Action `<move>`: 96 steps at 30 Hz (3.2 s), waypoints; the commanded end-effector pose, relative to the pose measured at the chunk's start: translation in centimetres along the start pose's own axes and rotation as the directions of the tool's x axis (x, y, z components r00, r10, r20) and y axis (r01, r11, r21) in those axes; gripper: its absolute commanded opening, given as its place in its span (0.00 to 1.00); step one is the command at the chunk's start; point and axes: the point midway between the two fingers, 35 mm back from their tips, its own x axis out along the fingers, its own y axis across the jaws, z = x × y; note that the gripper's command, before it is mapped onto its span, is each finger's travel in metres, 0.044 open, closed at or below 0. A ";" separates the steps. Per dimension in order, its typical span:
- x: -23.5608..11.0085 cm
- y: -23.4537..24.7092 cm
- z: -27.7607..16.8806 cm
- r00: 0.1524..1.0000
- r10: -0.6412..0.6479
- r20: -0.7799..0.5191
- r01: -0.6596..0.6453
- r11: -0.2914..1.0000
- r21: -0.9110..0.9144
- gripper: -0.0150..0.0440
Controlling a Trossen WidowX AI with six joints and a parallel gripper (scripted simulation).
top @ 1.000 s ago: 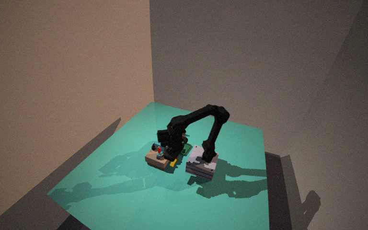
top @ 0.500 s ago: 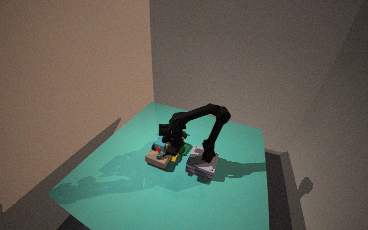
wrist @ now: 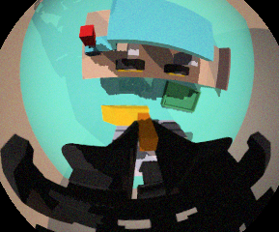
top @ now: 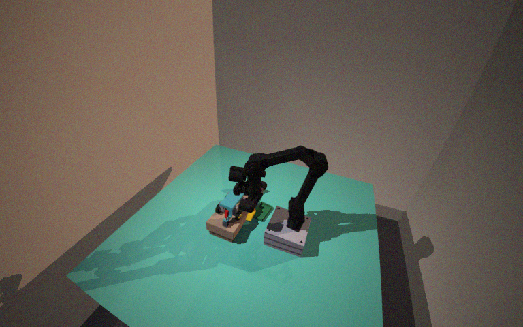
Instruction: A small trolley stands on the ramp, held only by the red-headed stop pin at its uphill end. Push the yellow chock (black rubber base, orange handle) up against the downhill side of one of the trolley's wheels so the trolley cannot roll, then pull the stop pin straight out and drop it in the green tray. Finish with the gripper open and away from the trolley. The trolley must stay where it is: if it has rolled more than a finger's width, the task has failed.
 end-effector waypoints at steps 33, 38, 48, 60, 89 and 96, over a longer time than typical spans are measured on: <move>0.8 -12.7 2.5 1.000 -0.011 0.008 0.011 1.000 -0.004 0.25; 0.8 -14.7 3.1 1.000 -0.013 0.008 0.013 1.000 -0.003 0.25; 0.8 -17.3 3.9 1.000 0.018 0.007 -0.018 1.000 -0.004 0.25; 1.1 -17.7 5.0 0.996 0.094 0.009 -0.094 0.996 -0.005 0.25; 5.7 -17.6 7.1 0.996 0.094 0.010 -0.094 0.996 -0.005 0.25; 7.4 -17.4 7.0 0.996 0.094 0.010 -0.094 0.996 -0.005 0.25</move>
